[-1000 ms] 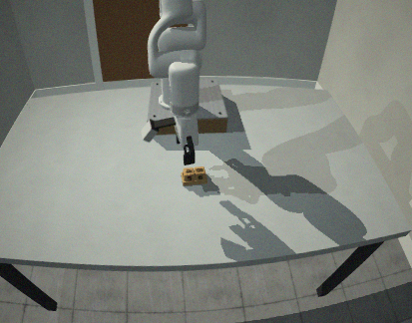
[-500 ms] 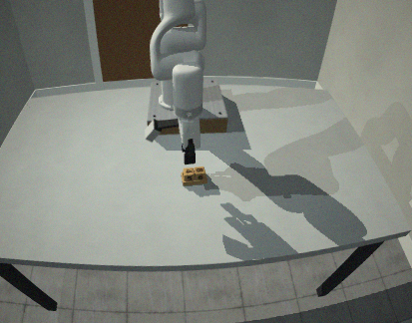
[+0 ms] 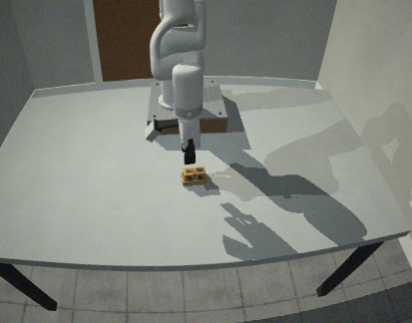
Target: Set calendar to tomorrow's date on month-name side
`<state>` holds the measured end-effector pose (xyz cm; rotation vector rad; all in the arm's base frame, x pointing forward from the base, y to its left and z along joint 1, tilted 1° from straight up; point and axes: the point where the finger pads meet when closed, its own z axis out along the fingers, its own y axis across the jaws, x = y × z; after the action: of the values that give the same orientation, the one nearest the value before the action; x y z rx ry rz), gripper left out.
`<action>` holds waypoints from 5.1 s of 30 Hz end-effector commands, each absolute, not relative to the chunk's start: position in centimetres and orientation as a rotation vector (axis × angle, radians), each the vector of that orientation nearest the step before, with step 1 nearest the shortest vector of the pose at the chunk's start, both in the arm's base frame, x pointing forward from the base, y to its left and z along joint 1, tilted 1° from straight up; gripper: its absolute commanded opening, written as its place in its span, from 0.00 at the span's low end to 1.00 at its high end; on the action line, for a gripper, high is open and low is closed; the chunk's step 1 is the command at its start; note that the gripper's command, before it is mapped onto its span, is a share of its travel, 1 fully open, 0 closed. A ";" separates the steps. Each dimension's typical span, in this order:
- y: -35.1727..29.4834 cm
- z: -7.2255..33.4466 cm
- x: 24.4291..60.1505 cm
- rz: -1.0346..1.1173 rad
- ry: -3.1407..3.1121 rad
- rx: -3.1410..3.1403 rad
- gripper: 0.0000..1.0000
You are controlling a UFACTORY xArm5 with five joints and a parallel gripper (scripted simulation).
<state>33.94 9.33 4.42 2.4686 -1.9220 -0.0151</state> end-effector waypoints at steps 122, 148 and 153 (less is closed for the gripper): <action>9.5 -0.6 34.1 -0.015 -1.928 2.465 0.49; 9.5 -0.6 34.1 -0.015 -1.928 2.465 0.49; 9.5 -0.6 34.1 -0.015 -1.928 2.465 0.49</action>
<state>33.97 9.43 -0.72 2.4627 -1.9262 -0.0173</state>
